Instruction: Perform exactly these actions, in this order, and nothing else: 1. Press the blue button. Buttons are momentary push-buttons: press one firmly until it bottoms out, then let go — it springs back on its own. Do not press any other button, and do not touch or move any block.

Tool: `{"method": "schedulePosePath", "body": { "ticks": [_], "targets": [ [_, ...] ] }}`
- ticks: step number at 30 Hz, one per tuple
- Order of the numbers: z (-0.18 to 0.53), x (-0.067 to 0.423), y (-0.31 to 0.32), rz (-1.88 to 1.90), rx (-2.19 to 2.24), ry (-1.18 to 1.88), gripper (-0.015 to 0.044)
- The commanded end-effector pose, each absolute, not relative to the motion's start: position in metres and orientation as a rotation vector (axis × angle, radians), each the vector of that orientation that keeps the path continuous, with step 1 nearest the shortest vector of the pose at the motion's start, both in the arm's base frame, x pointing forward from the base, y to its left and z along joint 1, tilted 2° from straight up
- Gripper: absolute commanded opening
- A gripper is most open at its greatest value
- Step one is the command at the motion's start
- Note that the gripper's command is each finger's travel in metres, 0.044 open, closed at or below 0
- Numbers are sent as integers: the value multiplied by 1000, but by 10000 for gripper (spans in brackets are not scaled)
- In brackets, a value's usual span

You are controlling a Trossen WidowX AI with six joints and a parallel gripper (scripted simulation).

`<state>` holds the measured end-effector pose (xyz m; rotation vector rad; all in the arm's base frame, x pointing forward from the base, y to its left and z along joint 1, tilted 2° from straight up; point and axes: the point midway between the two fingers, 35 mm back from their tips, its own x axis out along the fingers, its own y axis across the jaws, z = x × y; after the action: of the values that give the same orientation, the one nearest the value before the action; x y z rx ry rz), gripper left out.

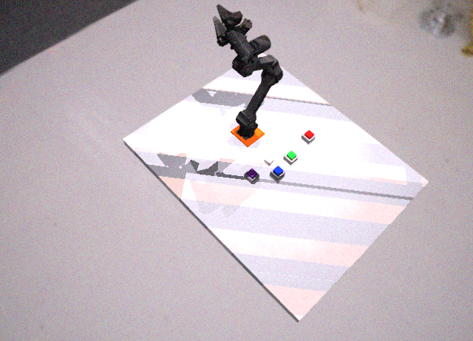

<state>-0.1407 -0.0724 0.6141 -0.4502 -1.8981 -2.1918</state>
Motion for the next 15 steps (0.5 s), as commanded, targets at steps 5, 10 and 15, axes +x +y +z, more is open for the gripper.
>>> {"method": "schedulePosePath", "body": {
  "ticks": [5, 10, 15],
  "targets": [
    [620, -107, -163, -2220, -371, -1388, 400],
    [609, -61, -230, -2139, -317, -1022, 400],
    [577, 11, -292, -1962, -260, -629, 400]
  ]
}}
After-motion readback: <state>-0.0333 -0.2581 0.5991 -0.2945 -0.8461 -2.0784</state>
